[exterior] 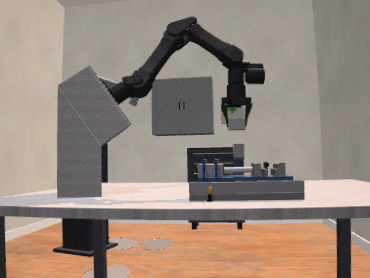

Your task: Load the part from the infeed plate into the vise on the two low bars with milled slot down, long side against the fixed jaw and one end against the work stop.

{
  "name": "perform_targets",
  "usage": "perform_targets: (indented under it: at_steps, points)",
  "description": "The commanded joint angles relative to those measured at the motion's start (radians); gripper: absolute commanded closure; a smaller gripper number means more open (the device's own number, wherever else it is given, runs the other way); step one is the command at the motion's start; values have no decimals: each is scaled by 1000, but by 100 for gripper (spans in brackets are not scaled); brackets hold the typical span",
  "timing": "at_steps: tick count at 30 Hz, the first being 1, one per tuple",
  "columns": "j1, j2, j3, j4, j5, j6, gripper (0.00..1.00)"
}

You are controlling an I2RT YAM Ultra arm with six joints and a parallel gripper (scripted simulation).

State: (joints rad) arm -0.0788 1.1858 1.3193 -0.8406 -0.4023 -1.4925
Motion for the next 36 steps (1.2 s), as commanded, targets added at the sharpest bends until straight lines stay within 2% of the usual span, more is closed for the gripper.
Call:
perform_targets:
  at_steps: [1, 23, 36]
  points:
    - [-18, -43, 21, 5, -14, -5, 100]
    - [10, -44, 28, -6, 17, 11, 100]
    - [54, -48, 37, -20, 103, 39, 100]
